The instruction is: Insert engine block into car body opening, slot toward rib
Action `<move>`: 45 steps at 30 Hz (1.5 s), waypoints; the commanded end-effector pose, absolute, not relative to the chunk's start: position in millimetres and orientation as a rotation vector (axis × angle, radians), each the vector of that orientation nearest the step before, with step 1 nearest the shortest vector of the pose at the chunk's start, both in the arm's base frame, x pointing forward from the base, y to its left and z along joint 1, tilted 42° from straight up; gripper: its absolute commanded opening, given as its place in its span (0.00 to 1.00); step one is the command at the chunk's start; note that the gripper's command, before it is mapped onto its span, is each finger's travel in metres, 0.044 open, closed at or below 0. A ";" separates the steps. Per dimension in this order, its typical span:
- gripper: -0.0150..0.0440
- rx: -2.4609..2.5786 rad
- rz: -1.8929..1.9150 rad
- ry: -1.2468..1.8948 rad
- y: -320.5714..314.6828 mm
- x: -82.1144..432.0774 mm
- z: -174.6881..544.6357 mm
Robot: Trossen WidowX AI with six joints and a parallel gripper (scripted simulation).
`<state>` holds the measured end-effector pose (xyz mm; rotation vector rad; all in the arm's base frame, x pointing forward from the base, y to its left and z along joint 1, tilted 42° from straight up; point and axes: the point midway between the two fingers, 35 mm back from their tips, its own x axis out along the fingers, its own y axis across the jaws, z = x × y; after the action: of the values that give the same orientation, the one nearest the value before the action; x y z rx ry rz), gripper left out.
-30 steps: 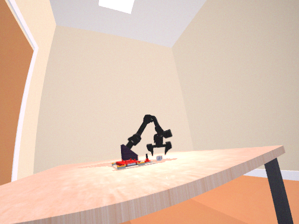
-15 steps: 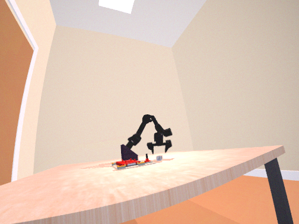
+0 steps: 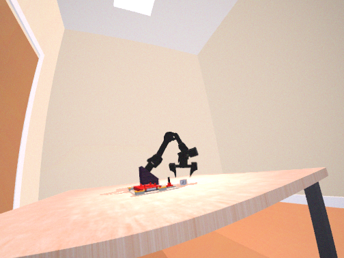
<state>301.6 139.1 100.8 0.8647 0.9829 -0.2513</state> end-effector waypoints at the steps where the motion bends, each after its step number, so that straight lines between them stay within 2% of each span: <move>1: 1.00 0.746 -0.182 1.026 139.1 302.0 97.8; 24: 1.00 0.082 0.316 1.138 134.3 304.4 91.0; 45: 1.00 -0.459 0.846 1.028 129.1 306.3 90.3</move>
<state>306.3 129.2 91.2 -0.3820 1.0561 0.7575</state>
